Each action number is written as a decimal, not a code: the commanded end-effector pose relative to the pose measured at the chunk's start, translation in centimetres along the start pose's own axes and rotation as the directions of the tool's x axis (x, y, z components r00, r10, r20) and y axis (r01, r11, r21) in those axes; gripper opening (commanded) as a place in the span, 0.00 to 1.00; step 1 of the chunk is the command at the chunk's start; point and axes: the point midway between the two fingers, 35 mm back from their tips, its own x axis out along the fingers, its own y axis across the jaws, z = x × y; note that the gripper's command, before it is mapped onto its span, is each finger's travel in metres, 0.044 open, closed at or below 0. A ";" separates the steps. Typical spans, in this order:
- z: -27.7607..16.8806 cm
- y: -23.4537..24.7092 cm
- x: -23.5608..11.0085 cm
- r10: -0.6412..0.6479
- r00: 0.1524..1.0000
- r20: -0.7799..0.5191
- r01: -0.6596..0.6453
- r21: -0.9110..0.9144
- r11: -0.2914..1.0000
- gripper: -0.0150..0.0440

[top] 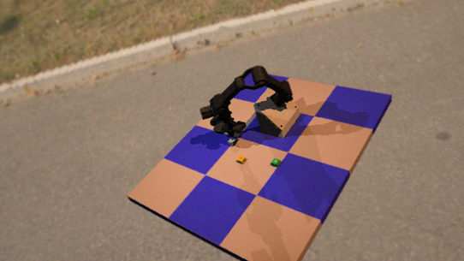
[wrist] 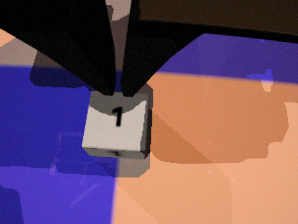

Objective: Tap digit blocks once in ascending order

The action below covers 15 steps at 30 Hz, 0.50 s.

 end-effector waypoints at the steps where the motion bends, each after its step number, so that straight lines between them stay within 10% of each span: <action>1: -0.1 0.1 0.7 0.004 1.000 0.001 -0.004 0.006 1.000 0.29; 15: -0.1 0.1 2.6 0.006 1.000 0.001 -0.006 0.006 1.000 0.29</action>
